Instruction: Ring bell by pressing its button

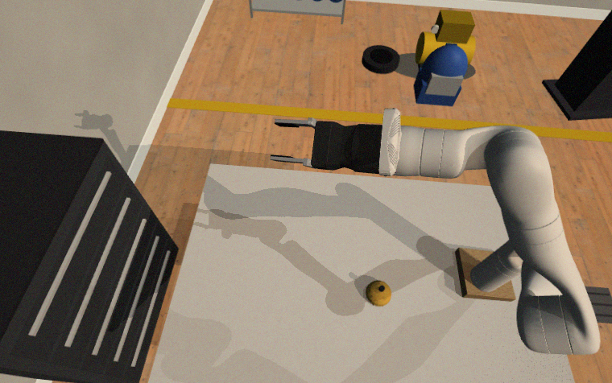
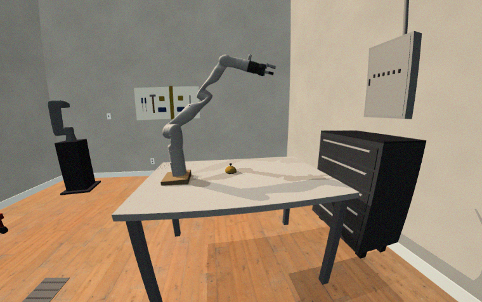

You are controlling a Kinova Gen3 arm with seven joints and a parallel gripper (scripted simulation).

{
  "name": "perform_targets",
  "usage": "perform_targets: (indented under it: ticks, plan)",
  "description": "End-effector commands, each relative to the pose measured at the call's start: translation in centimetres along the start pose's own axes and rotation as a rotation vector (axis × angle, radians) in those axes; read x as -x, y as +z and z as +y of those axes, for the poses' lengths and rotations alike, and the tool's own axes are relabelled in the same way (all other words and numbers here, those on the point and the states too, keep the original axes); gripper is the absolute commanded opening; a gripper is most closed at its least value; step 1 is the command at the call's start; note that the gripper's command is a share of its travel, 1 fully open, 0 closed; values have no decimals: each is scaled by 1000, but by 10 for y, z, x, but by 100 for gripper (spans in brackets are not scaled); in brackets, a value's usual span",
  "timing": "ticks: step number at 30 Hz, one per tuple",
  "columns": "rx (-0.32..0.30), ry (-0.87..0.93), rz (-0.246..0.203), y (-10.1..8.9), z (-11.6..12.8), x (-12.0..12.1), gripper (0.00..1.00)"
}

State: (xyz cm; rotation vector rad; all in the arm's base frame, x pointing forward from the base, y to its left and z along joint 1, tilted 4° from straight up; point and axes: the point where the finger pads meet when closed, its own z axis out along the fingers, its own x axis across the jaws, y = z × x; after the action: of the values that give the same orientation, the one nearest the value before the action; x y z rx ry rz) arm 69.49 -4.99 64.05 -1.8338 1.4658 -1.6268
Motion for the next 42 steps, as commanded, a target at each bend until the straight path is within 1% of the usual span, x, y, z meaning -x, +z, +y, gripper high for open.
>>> perform_targets:
  ticks: [1,2,7,11,15,17,18,19,21,27,32,34,35,36,39,42]
  plan:
    - [59,-6,-28,12,34,19,100]
    - [74,-8,-36,15,42,22,100]
    - [189,-17,-101,29,106,53,100]
    - [281,-24,-157,36,157,80,100]
    - [374,-30,-216,36,209,107,100]
    - [374,-30,-216,36,209,107,100]
    - [428,-32,-251,35,238,123,100]
    - [443,-33,-261,34,247,127,100]
    - [490,-35,-293,30,272,142,100]
    - [631,-38,-392,11,348,184,100]
    - [750,-35,-480,-15,409,220,100]
    - [750,-35,-480,-15,409,220,100]
    - [792,-33,-512,-27,429,232,100]
    - [818,-31,-532,-34,441,239,100]
    - [889,-24,-587,-57,473,259,100]
    - [963,-15,-645,-83,504,279,100]
